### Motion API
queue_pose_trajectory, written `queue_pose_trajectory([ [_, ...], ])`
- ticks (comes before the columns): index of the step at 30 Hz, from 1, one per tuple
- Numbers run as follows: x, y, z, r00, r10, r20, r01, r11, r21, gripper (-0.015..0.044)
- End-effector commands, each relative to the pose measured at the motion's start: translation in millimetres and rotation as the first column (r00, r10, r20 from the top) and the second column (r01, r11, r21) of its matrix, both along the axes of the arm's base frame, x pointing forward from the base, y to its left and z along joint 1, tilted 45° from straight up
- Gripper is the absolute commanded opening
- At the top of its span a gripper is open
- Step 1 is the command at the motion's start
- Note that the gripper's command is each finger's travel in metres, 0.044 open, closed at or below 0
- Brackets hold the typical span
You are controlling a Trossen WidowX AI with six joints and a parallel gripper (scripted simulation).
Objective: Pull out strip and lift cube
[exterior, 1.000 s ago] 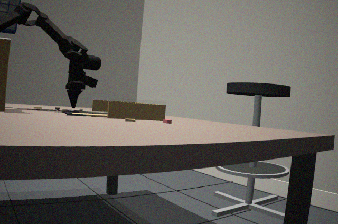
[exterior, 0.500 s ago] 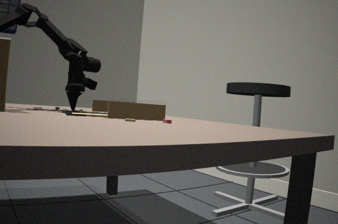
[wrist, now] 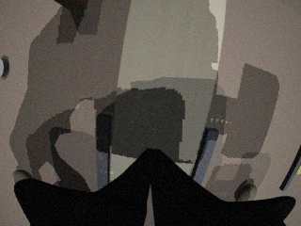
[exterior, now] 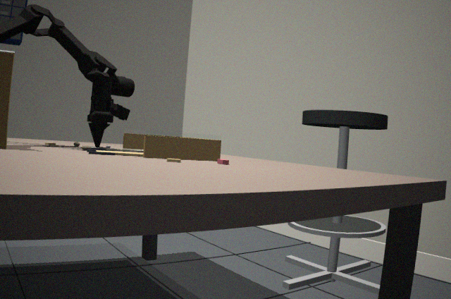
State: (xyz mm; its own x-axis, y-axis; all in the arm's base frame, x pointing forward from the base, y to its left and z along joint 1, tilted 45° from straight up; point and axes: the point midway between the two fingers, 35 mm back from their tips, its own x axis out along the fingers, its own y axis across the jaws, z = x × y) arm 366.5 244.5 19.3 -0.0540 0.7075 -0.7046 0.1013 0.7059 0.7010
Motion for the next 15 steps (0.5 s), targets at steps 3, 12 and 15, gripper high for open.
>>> queue_pose_trajectory([
  [3, 0.0, 0.3, -1.6, 1.000, -0.004, -0.002, 0.004, 1.000, -0.005, 0.0000],
  [12, 0.3, 0.9, -2.2, 1.000, -0.004, -0.002, 0.004, 1.000, -0.005, 0.0000],
  [15, 0.4, 1.2, -2.4, 1.000, -0.004, -0.002, 0.004, 1.000, -0.005, 0.0000],
])
